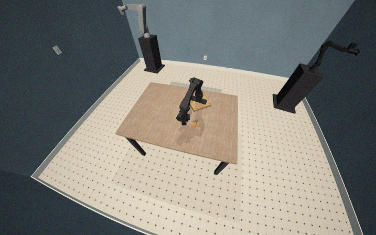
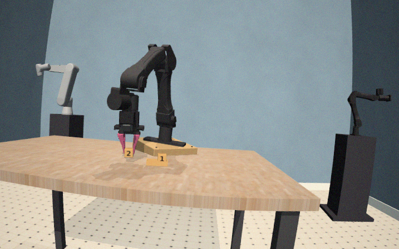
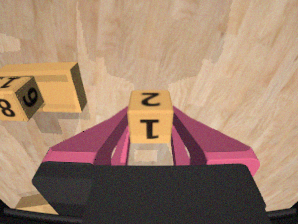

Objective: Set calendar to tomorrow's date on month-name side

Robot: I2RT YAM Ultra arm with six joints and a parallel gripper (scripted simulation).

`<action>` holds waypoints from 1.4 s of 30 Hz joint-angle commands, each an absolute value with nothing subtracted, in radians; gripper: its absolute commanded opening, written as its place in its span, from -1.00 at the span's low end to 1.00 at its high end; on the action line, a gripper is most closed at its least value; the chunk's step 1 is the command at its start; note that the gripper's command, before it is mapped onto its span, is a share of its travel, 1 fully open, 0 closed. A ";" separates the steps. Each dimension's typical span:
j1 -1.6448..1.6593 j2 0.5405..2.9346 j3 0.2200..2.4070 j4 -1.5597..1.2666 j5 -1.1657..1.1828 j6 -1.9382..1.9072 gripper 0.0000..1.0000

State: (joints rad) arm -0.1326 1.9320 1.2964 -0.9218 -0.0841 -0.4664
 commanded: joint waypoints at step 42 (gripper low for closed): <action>-0.128 1.950 1.262 -0.808 -0.084 -0.456 -0.49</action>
